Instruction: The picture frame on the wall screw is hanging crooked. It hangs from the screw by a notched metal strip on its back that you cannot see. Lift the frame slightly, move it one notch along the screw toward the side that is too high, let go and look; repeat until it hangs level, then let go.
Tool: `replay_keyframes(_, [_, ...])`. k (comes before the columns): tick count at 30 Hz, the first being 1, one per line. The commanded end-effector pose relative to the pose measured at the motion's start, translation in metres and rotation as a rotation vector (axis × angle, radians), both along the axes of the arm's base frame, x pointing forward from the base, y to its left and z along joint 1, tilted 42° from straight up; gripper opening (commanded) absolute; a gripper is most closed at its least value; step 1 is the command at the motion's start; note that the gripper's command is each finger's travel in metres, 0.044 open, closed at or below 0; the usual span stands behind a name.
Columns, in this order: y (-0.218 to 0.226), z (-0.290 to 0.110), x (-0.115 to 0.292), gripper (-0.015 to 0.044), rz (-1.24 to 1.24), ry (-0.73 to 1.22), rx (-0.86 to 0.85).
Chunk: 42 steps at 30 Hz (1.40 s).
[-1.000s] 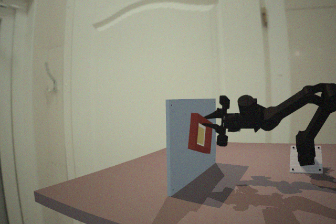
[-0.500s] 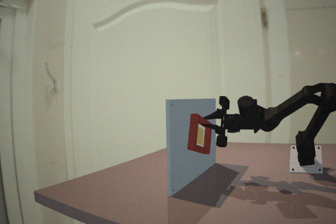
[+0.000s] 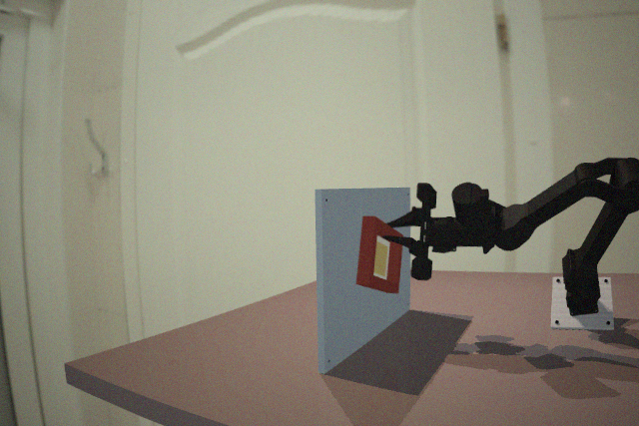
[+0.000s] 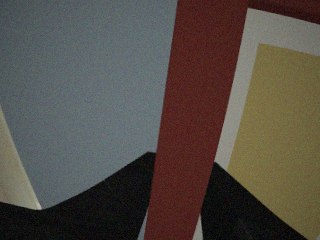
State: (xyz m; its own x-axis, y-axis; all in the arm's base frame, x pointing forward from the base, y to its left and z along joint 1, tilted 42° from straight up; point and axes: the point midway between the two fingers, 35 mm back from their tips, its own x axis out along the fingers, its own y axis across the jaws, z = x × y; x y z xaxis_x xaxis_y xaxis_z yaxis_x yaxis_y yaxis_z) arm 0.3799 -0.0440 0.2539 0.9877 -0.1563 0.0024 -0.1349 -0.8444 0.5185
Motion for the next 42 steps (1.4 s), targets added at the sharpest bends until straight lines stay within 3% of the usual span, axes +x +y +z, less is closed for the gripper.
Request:
replay_keyframes(1, [0.0004, -0.0002, 0.0001, 0.0, 0.0, 0.001, -0.005])
replay_keyframes(42, [0.0013, -0.0002, 0.0002, 0.0, -0.001, 0.037, -0.222])
